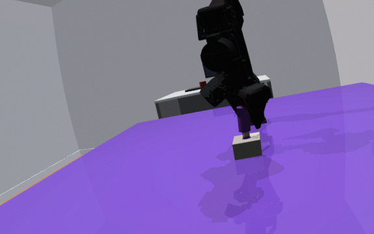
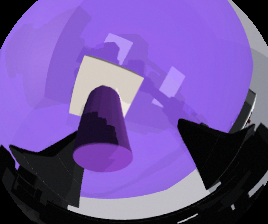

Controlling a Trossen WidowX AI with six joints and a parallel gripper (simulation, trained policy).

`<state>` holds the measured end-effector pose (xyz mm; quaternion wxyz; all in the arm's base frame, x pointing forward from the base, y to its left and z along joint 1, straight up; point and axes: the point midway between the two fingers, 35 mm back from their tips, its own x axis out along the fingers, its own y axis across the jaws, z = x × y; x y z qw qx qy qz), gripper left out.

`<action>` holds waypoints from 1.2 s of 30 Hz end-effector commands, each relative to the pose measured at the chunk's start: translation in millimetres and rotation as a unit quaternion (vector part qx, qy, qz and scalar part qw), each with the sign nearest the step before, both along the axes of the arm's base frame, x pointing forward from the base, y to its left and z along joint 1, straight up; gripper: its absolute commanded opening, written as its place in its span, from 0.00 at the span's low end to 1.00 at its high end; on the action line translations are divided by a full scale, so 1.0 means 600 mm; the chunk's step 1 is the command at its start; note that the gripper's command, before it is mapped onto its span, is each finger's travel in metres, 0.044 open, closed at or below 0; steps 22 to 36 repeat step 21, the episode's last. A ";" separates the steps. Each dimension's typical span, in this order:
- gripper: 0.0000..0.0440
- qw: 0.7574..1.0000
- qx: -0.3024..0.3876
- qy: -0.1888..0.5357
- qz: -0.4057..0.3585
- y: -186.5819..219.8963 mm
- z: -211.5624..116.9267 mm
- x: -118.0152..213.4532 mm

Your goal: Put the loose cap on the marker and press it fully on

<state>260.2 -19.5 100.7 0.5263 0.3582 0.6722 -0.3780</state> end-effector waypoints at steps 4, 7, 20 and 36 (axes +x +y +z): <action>1.00 0.999 0.000 -0.037 -0.005 -0.001 0.025 0.009; 1.00 0.999 -0.001 -0.052 -0.007 -0.002 0.044 0.015; 1.00 0.995 -0.003 -0.100 -0.008 -0.008 0.098 0.023; 1.00 0.995 -0.004 -0.103 -0.008 -0.008 0.102 0.023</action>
